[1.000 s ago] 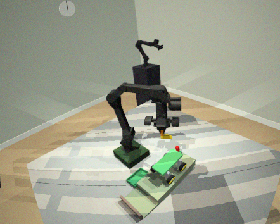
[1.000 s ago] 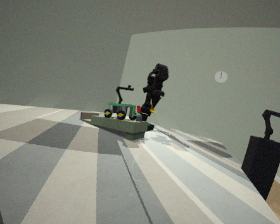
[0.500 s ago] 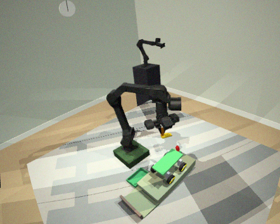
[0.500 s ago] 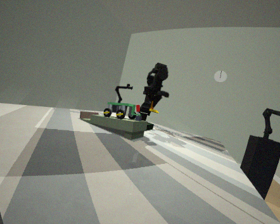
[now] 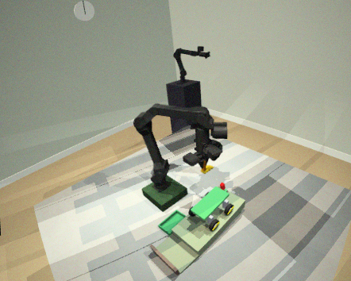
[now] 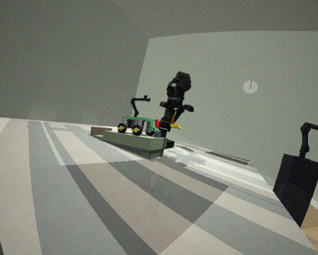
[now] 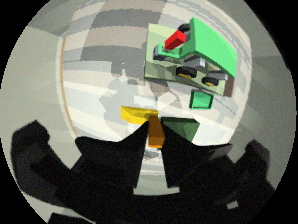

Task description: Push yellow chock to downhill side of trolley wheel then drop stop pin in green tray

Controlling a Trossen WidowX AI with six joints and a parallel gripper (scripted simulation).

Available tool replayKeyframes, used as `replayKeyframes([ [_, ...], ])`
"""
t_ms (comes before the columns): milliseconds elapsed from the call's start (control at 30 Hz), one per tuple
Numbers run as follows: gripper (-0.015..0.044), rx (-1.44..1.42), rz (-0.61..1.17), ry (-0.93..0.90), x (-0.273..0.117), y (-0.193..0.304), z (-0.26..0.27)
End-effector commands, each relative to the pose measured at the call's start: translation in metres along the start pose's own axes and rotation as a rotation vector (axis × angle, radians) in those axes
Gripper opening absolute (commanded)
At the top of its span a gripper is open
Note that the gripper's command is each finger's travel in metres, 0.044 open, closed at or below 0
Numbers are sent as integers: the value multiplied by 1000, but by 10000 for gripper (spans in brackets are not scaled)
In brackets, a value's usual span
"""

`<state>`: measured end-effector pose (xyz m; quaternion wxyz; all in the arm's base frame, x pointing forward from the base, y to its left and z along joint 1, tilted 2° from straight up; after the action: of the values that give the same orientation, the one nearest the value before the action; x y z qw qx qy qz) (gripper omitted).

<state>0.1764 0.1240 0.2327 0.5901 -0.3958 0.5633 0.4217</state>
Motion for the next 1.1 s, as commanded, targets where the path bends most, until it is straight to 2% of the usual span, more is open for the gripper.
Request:
replayKeyframes([
  [0, 0, -21, 0, 2, 0, 0, 0],
  [1067, 0, -47, -6, 12, 5, -57, -87],
])
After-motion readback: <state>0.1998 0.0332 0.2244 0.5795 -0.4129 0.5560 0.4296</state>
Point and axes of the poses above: the point midway between the two fingers, 35 mm back from their tips, its own x axis out along the fingers, its own z axis across the jaws, y = z × x, the point moved 6 cm from there along -x, back along the fingers, and after that the axes turned 15 degrees about x, right-handed, at the moved point
